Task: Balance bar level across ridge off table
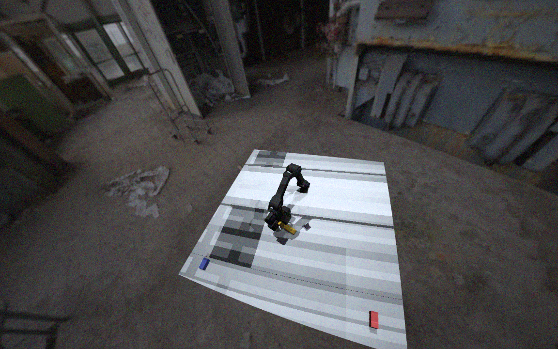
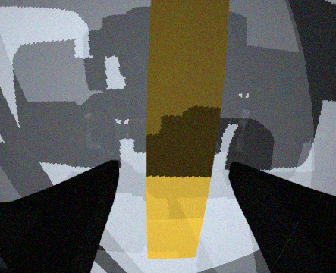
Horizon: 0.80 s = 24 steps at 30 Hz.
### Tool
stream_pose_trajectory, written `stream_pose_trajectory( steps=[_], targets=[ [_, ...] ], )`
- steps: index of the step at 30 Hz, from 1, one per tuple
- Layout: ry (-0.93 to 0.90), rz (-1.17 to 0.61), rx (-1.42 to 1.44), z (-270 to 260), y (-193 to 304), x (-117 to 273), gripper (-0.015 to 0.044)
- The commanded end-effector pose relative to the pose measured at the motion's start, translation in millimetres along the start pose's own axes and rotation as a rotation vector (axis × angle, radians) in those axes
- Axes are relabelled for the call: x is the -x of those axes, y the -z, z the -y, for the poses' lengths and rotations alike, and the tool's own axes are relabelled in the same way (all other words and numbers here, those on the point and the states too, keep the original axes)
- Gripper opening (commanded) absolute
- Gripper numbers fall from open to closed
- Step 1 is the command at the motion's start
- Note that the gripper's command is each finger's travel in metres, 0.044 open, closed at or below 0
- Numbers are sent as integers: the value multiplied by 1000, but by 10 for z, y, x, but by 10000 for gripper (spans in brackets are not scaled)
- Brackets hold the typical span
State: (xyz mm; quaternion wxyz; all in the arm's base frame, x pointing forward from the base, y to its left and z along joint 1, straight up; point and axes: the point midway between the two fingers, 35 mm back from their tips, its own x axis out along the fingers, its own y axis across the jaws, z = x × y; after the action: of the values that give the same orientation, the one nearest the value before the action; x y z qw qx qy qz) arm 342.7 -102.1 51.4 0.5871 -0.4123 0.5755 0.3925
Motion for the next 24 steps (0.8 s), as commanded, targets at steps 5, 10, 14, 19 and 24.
stream_pose_trajectory(
  steps=[5,10,14,19,24],
  targets=[
    [0,0,0,-1,0,-2,263],
    [0,0,0,-1,0,-2,151],
    [0,0,0,-1,0,-2,124],
    [0,0,0,11,-1,61,12],
    [0,1,1,30,-2,188,0]
  ],
)
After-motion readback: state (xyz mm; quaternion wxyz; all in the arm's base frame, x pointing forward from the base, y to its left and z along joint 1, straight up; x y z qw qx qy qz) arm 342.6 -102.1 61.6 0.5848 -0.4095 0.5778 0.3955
